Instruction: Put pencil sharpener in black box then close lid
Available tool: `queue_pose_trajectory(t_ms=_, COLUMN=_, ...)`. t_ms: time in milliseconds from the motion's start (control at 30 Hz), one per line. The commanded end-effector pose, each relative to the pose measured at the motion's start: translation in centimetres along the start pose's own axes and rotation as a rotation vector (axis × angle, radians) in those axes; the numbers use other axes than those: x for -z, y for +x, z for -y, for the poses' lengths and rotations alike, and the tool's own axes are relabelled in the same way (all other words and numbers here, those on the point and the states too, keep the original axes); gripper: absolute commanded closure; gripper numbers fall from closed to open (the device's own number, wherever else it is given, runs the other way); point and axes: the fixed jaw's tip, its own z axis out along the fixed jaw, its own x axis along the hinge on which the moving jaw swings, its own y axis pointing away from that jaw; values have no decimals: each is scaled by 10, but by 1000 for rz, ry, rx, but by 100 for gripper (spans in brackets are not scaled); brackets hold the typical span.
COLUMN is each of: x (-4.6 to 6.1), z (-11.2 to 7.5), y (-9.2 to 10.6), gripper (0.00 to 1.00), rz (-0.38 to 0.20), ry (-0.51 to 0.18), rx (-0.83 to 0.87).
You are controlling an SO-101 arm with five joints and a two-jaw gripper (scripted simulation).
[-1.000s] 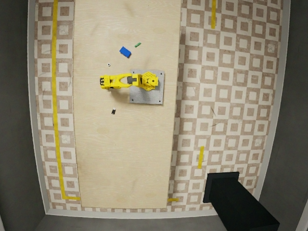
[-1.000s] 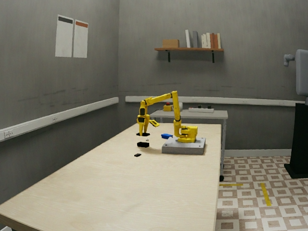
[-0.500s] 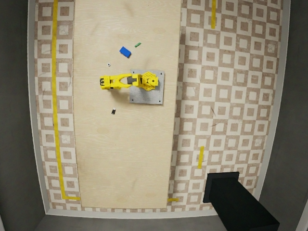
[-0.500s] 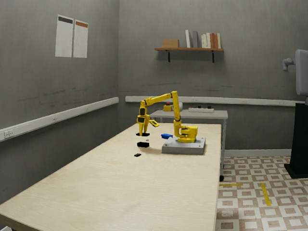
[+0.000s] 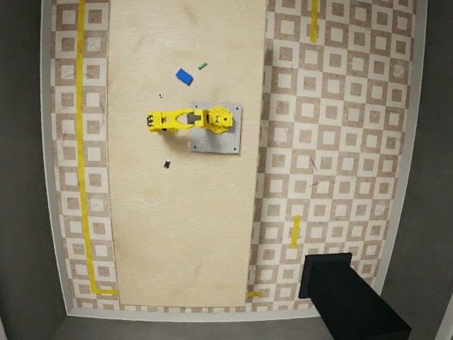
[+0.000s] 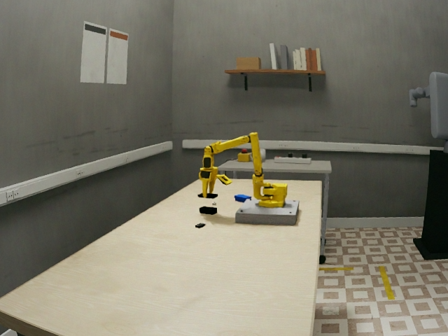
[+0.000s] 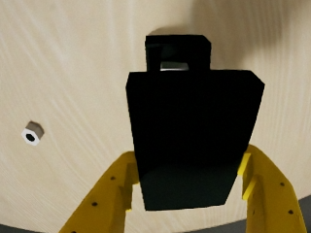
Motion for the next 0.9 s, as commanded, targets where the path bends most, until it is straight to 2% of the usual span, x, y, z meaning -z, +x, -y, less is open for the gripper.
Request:
queue_pose_trajectory(t_ms=0, x=-2, z=1, y=-2, gripper=79, rz=17, ry=-4, rx=-1)
queue_pose_trajectory(t_ms=867, x=-13, z=1, y=-1, gripper=79, rz=17, ry=-4, rx=-1)
